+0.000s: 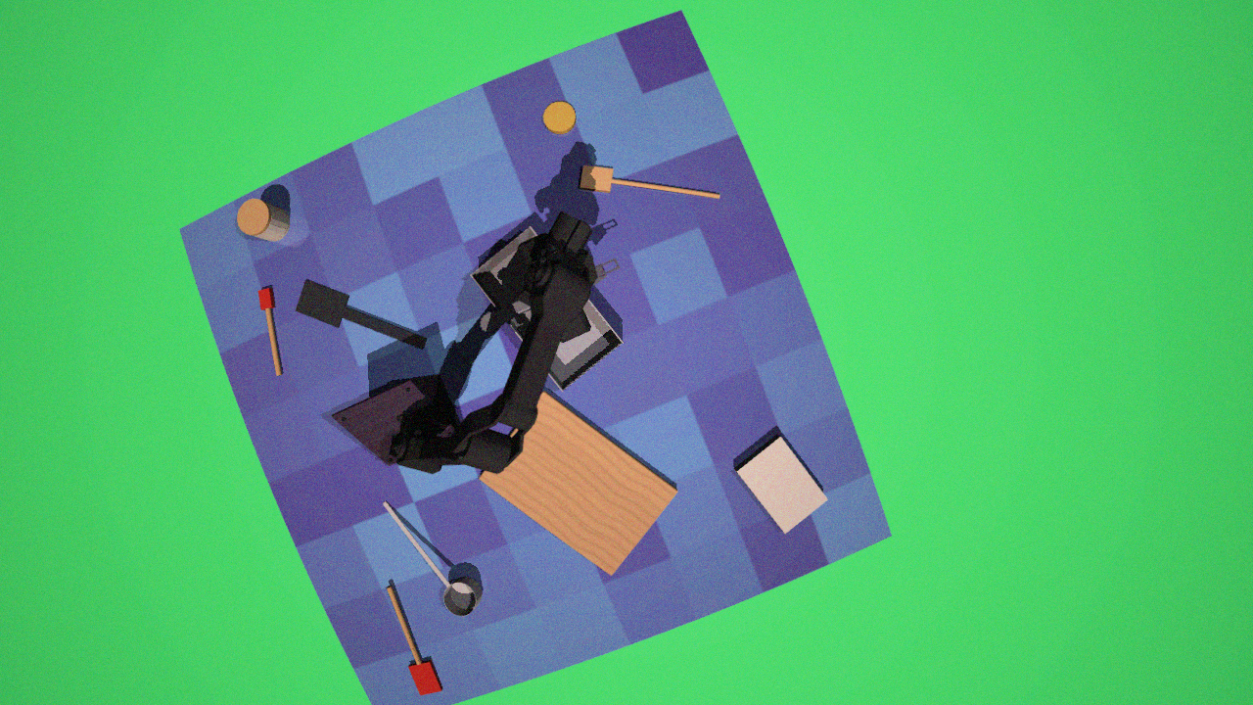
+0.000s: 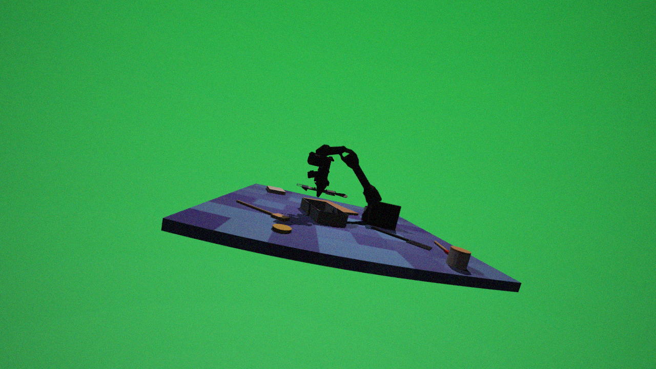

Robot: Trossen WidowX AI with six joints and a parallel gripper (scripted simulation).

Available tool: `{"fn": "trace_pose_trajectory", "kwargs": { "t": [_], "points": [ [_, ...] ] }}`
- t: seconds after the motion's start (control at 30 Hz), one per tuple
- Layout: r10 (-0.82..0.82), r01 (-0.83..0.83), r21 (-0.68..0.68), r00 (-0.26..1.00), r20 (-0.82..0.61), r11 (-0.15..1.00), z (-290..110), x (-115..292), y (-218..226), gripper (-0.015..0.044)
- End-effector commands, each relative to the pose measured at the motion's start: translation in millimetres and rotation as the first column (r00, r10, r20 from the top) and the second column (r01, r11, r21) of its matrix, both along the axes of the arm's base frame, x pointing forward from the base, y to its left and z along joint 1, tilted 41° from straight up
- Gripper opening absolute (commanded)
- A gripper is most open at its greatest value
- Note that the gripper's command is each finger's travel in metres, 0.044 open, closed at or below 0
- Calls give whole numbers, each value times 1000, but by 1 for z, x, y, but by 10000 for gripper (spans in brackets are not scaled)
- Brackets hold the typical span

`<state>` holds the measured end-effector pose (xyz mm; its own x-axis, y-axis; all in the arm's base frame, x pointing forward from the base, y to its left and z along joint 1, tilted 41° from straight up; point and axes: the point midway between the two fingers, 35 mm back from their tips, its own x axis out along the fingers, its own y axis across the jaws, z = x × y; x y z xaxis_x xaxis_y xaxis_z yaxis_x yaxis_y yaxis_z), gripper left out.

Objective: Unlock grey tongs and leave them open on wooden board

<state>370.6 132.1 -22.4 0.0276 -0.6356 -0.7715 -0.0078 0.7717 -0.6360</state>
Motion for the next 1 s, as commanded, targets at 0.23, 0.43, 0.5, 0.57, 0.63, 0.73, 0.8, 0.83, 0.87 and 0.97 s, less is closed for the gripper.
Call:
{"fn": "trace_pose_trajectory", "kwargs": {
  "t": [0.23,0.43,0.5,0.57,0.63,0.73,0.8,0.83,0.87,0.97],
  "points": [
    [-109,108,13,990,94,994,54,8,-34,-150],
    [-193,192,26,967,164,981,93,9,-61,-150],
    [-222,220,31,957,188,975,105,7,-70,-150],
    [-249,247,36,945,211,968,118,6,-80,-150],
    [-276,275,41,932,234,961,130,4,-89,-150],
    [-317,315,51,910,268,948,148,-1,-104,-150],
    [-343,342,57,893,290,938,160,-5,-113,-150],
    [-356,355,61,884,302,933,166,-7,-118,-150],
    [-369,368,64,875,313,928,172,-9,-122,-150],
    [-388,387,69,861,329,919,180,-12,-129,-150]
  ]
}}
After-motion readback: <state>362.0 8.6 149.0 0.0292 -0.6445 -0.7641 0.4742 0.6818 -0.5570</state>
